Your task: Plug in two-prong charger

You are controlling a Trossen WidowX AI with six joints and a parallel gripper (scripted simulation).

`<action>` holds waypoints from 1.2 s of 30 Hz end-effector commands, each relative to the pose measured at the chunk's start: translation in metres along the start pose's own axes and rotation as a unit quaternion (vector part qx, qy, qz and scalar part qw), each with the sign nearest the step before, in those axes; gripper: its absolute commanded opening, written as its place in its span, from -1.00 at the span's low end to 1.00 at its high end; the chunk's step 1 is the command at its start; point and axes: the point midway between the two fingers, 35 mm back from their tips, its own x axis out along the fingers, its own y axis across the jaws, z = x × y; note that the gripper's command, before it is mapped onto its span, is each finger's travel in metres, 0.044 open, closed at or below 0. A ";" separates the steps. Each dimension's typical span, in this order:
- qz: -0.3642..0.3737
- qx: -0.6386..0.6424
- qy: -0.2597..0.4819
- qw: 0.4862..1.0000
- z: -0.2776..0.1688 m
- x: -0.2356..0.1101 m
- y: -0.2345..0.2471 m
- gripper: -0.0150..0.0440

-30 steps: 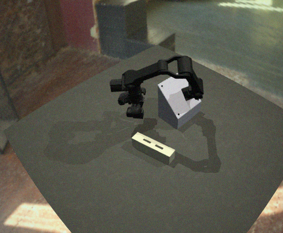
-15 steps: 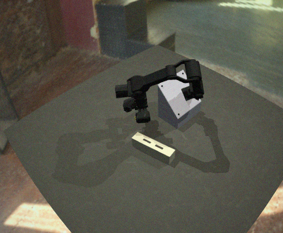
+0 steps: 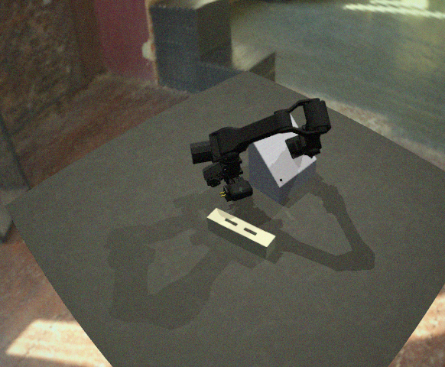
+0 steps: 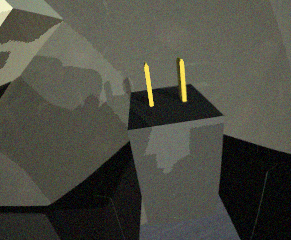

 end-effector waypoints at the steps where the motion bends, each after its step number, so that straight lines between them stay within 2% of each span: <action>1: 0.000 -0.032 -0.003 0.999 -0.004 0.002 0.007 -0.49; 28: -0.006 -0.257 0.002 0.966 -0.044 0.022 0.044 -0.49; 36: -0.006 -0.263 0.002 0.965 -0.038 0.022 0.050 -0.49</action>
